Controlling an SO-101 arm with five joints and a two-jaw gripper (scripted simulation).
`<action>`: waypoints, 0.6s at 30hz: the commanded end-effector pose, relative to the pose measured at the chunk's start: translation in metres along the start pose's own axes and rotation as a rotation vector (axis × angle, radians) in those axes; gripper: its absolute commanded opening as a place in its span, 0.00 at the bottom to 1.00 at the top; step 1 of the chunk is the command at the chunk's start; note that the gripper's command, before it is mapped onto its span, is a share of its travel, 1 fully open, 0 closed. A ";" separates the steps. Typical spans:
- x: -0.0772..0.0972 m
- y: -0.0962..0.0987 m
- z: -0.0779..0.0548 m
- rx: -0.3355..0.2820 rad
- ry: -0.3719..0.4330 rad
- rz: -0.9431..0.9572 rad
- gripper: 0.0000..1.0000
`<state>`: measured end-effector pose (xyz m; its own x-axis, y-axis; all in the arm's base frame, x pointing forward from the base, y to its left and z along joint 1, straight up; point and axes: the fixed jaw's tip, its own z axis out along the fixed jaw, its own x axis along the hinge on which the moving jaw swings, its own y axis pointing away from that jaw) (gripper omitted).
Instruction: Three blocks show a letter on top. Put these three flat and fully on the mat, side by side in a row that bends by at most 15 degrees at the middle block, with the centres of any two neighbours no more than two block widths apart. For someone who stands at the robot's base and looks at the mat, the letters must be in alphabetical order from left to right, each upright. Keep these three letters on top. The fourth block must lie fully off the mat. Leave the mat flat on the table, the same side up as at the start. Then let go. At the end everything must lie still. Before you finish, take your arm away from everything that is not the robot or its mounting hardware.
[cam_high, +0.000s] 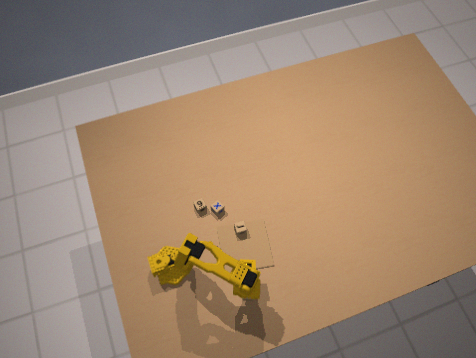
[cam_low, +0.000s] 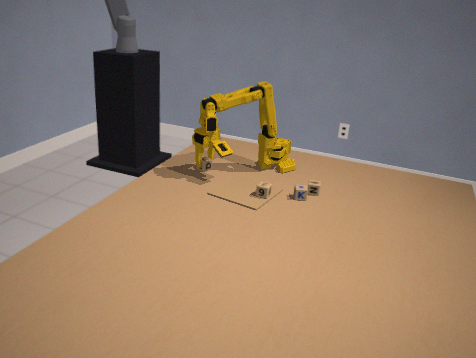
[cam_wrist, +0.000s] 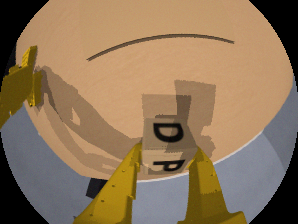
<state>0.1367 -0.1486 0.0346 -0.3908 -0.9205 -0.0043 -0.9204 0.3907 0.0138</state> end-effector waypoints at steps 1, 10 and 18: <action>0.003 -0.010 -0.023 0.074 0.030 0.000 0.00; 0.002 -0.006 -0.041 0.074 0.030 0.000 0.00; 0.002 -0.006 -0.042 0.074 0.030 -0.001 0.00</action>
<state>0.1364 -0.1483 0.0624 -0.3908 -0.9205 -0.0047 -0.9204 0.3907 0.0145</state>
